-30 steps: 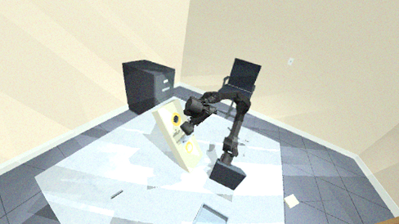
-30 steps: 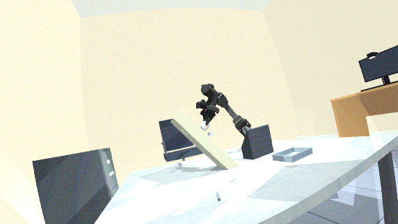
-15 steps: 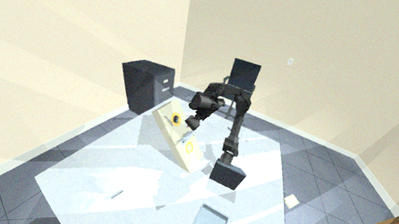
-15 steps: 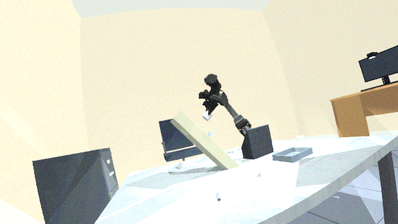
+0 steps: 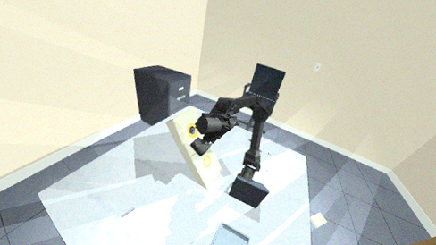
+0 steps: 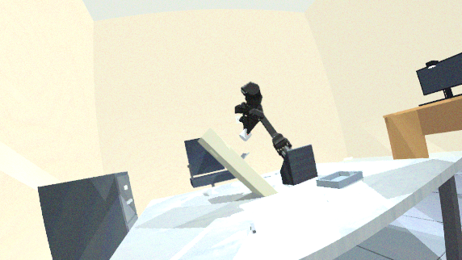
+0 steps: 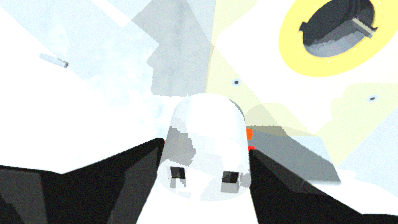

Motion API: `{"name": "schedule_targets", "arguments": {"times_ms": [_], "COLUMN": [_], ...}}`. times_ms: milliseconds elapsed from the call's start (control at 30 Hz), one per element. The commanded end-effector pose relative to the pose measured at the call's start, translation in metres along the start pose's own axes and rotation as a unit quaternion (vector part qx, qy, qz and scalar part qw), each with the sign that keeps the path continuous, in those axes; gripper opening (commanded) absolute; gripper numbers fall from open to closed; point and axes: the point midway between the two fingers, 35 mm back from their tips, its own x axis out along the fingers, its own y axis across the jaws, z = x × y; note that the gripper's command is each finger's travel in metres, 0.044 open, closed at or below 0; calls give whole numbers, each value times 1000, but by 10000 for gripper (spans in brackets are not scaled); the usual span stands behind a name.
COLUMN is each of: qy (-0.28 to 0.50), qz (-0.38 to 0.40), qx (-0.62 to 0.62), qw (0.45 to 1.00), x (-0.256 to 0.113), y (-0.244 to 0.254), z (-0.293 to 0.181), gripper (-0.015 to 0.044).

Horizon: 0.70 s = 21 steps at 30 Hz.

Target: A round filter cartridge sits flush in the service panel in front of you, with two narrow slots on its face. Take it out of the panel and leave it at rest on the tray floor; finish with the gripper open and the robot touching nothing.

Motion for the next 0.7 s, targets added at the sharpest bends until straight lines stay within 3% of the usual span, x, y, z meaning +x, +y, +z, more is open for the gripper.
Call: {"name": "schedule_targets", "arguments": {"times_ms": [0, 333, 667], "qy": [3, 26, 16], "qz": [6, 109, 218], "qx": [-11, -185, -364], "qw": [1000, 976, 905], "x": [-1, -8, -20], "y": [1, 69, 129], "z": [-2, -49, -102], "gripper": [0, 0, 0]}}
